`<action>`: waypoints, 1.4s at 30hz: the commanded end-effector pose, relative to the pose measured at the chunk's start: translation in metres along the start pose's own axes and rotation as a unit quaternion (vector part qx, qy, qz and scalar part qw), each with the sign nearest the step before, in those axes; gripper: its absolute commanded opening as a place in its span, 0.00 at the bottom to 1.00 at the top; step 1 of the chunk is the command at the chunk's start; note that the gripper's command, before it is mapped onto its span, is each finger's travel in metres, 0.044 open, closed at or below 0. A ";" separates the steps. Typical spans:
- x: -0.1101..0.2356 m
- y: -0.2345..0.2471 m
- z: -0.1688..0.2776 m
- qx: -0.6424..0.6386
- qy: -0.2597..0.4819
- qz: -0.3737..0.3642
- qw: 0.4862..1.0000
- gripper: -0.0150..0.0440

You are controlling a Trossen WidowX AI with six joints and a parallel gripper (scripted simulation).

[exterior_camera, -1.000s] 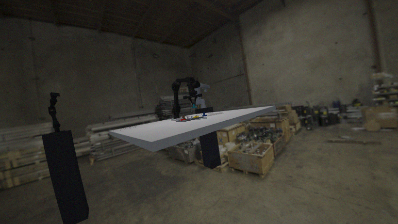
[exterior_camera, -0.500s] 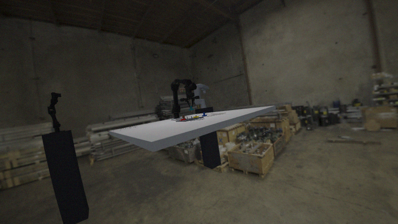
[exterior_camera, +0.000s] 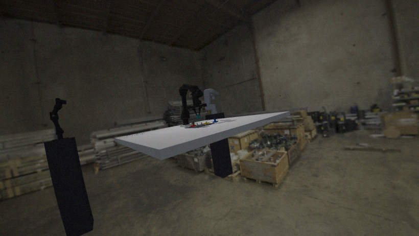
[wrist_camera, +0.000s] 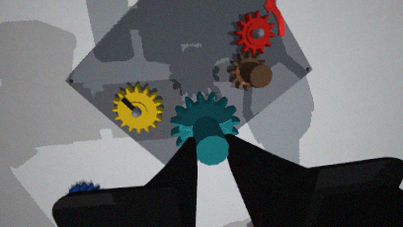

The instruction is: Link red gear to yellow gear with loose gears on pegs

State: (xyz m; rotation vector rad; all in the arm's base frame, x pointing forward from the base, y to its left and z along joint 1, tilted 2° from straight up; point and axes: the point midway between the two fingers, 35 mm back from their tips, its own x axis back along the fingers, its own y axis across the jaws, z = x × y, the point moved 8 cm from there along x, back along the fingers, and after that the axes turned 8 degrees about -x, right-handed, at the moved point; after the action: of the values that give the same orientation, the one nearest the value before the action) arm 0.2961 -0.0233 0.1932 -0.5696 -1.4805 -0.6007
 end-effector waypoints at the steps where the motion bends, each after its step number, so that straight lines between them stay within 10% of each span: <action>1: -0.003 -0.008 -0.003 0.001 -0.004 0.000 1.000 0.25; 42: -0.010 -0.020 -0.006 -0.372 -0.003 -0.001 0.928 0.25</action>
State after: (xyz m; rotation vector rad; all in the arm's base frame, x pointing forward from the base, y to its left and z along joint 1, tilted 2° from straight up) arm 0.2865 -0.0412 0.1830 -1.0922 -1.2589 -1.1178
